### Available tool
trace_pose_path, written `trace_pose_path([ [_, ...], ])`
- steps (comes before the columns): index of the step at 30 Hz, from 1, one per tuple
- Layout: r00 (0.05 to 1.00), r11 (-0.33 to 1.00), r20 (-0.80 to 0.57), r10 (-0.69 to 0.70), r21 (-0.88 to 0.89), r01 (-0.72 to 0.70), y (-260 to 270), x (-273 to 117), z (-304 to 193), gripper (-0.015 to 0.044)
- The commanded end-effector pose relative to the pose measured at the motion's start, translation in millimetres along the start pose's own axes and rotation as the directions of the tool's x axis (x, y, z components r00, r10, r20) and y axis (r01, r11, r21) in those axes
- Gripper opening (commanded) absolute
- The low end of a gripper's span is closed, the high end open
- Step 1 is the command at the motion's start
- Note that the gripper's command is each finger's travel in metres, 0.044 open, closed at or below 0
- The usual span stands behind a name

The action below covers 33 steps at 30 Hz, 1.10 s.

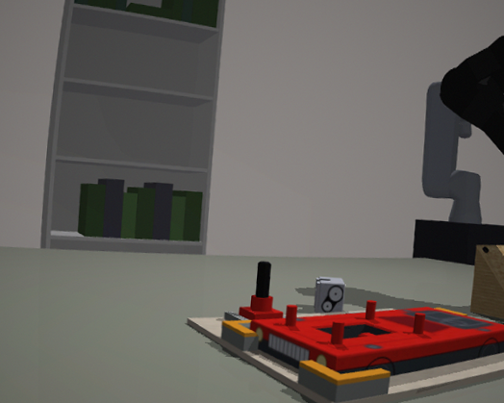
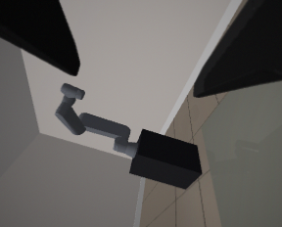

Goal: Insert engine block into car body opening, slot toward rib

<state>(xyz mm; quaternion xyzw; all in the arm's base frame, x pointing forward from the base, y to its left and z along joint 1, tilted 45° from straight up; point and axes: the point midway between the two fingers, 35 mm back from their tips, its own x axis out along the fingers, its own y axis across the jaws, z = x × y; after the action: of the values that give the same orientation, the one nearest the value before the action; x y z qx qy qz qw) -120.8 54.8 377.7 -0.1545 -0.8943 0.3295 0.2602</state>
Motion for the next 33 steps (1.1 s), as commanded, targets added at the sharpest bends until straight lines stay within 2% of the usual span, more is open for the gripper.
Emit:
trace_pose_path([
  [1, 1.0, 1.0, 0.0, 0.0, 0.0, 0.0, 0, 0, 0, 0.0426],
  [2, 1.0, 1.0, -0.002, 0.004, 0.003, -0.004, 1, 0, 0, 0.044],
  [17, 0.938, 0.922, -0.136, 0.318, 0.274, -0.273, 65, 12, -47, 0.044],
  [25, 0.856, 0.825, -0.203, 0.476, 0.439, -0.355, 102, 4, -75, 0.044],
  [33, 0.743, 0.704, -0.258, 0.617, 0.603, -0.376, 138, -14, -102, 0.044],
])
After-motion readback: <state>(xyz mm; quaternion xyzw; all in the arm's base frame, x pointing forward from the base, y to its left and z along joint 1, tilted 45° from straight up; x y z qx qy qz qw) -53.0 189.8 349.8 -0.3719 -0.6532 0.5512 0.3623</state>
